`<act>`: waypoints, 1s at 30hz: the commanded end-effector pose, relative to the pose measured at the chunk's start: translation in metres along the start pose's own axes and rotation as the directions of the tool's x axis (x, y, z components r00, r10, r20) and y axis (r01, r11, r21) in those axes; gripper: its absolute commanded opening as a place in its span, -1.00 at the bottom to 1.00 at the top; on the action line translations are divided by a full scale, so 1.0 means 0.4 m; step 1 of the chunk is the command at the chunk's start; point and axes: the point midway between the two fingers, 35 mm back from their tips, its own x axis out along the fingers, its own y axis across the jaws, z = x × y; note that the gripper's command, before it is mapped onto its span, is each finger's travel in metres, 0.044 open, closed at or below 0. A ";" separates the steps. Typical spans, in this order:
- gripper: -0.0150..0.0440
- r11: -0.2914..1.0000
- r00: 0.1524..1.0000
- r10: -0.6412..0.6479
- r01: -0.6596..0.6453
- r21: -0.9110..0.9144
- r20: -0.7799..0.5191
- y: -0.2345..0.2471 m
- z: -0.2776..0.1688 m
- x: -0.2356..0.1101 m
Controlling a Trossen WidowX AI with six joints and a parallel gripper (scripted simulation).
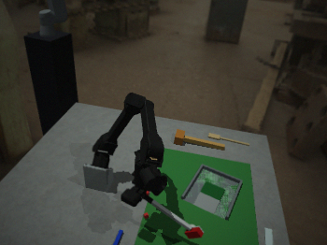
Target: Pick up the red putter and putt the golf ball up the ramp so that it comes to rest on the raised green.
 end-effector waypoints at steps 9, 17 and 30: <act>-0.49 1.000 1.000 0.008 -0.008 0.009 -0.005 0.002 -0.005 0.083; -0.49 1.000 1.000 0.008 -0.008 0.009 -0.005 0.003 -0.004 0.111; -0.49 1.000 1.000 0.009 -0.009 0.008 -0.005 0.004 -0.005 0.157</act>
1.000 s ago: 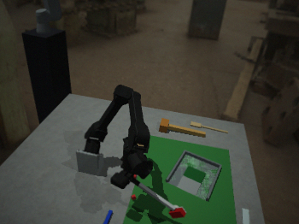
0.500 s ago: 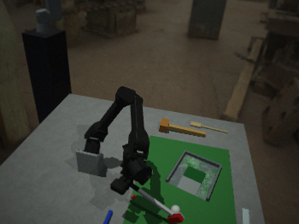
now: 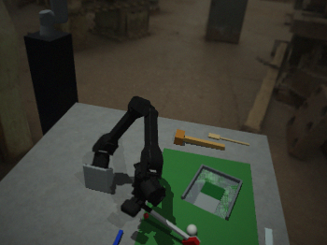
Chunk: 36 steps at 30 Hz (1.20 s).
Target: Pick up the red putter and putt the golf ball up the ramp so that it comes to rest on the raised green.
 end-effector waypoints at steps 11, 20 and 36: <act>-0.49 1.000 1.000 0.001 -0.001 0.000 -0.001 -0.002 0.000 0.003; -0.49 1.000 1.000 0.006 -0.006 0.007 0.004 -0.073 -0.003 0.012; -0.49 1.000 1.000 0.005 -0.005 0.011 0.003 0.015 0.008 0.007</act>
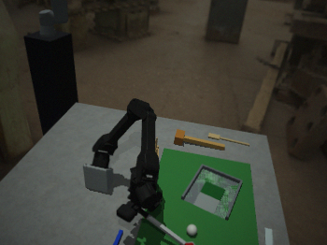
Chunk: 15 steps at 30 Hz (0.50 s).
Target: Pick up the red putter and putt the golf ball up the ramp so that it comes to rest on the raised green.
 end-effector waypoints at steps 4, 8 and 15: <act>-0.49 1.000 1.000 0.000 0.000 -0.012 0.007 0.209 0.015 -0.007; -0.49 1.000 1.000 0.009 -0.009 -0.015 0.004 0.322 -0.002 -0.001; -0.49 1.000 1.000 0.009 -0.009 -0.015 0.004 0.327 -0.003 -0.008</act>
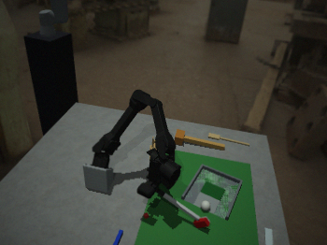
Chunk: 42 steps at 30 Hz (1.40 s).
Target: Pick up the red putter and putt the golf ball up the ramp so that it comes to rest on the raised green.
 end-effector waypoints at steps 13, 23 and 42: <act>-0.49 1.000 1.000 0.007 -0.007 0.013 0.006 0.009 -0.008 -0.152; -0.49 1.000 1.000 0.014 -0.014 0.022 0.001 0.007 -0.010 -0.131; -0.49 1.000 1.000 0.014 -0.014 0.022 0.001 0.007 -0.010 -0.131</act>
